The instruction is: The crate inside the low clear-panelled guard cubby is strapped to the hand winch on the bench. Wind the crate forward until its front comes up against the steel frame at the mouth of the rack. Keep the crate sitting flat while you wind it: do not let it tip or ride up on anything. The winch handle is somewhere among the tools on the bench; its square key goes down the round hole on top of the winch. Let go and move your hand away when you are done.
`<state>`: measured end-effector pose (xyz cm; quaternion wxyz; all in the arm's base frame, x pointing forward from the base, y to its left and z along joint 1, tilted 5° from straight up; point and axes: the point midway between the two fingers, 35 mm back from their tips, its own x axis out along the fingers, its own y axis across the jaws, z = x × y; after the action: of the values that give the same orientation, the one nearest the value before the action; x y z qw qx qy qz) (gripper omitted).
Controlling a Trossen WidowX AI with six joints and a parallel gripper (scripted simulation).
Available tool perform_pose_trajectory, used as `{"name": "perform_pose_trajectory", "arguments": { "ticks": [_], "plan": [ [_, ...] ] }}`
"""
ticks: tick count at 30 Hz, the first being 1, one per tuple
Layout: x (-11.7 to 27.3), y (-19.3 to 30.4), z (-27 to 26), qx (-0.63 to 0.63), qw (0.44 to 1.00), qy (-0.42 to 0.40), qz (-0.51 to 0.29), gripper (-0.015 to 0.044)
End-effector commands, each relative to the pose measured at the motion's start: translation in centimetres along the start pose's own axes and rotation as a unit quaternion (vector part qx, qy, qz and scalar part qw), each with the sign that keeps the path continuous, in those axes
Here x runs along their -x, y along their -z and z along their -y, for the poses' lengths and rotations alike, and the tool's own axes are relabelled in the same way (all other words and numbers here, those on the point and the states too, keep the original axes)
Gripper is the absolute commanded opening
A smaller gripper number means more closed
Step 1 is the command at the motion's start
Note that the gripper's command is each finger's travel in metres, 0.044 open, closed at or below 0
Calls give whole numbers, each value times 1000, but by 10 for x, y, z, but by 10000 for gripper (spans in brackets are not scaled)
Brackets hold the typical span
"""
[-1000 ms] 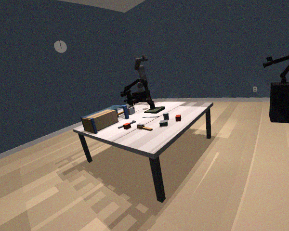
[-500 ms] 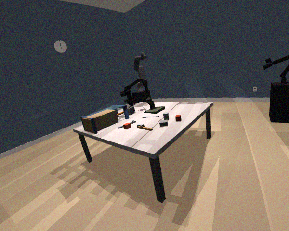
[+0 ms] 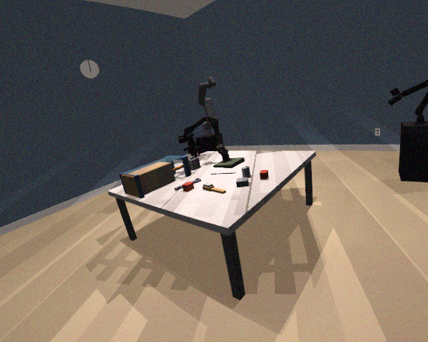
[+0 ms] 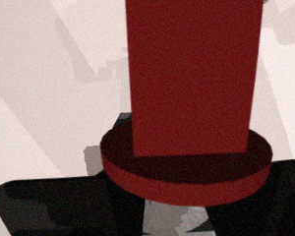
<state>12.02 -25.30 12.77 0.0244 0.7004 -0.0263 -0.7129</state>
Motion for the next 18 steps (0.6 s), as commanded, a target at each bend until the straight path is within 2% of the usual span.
{"name": "perform_pose_trajectory", "arguments": {
  "ticks": [1,18],
  "plan": [
    [-4,0,2,-15,1000,5,0,0],
    [-4,0,4,-39,999,7,-1,0]
  ]
}}
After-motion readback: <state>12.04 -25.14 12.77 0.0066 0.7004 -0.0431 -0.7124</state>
